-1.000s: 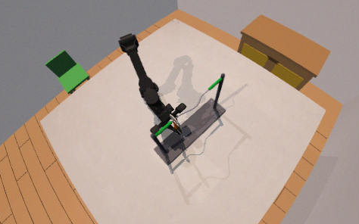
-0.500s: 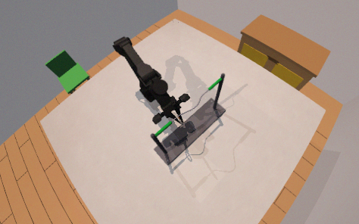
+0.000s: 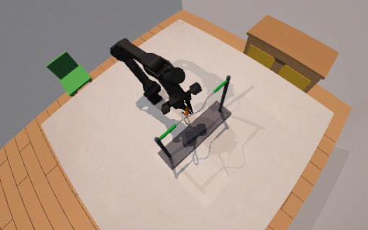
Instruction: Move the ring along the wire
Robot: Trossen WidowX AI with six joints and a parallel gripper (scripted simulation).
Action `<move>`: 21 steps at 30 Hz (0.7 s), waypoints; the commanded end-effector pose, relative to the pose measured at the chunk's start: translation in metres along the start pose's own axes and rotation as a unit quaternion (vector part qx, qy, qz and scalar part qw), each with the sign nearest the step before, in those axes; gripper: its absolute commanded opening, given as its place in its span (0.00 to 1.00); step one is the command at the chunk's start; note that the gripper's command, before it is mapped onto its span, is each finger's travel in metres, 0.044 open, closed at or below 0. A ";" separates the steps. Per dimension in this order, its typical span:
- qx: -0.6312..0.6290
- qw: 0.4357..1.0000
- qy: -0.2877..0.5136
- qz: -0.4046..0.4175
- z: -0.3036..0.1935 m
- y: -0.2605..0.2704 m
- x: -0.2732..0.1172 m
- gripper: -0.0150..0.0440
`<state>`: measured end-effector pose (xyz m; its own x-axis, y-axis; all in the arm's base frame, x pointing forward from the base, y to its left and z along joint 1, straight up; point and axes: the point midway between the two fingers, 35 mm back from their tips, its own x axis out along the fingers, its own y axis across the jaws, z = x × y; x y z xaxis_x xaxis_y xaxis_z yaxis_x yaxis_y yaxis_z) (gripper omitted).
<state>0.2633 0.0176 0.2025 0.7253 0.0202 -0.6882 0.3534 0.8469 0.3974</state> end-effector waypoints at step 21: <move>0.104 0.994 0.022 0.005 0.007 0.051 -0.008 0.00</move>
<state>0.2776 0.0555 0.2309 0.7047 0.0605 -0.7069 0.4600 0.7196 0.5202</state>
